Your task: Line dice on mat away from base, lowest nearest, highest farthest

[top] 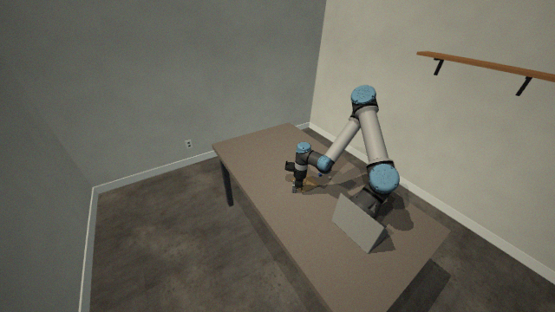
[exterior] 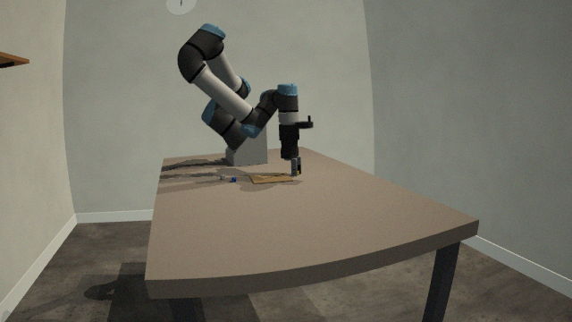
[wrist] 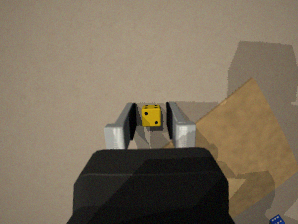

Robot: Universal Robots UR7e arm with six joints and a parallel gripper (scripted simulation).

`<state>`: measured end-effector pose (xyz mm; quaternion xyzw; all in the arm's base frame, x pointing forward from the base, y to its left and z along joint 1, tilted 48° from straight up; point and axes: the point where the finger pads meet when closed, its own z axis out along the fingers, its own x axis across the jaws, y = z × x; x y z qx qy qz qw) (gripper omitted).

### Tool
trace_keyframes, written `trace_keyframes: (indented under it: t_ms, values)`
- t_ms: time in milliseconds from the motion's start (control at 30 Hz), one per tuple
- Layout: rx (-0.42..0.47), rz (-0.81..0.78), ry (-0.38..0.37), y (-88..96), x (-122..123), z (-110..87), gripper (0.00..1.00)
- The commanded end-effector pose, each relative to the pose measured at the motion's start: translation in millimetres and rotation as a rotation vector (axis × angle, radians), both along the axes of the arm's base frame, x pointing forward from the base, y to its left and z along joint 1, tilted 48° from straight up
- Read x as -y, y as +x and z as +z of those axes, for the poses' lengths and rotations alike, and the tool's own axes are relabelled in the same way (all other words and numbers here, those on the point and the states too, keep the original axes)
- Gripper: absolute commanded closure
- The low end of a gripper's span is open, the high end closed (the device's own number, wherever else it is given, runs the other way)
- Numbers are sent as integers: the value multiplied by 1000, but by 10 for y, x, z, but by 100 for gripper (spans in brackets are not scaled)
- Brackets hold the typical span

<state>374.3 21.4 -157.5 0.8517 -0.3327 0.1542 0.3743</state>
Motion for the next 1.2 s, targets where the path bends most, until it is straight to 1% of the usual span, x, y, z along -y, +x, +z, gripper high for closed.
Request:
trace_keyframes:
  t_ms: [0,933,967,1167]
  values:
    - [1,1,0,3,-3,2,36]
    - [1,1,0,3,-3,2,36]
    - [1,1,0,3,-3,2,66]
    - [1,1,0,3,-3,2,66]
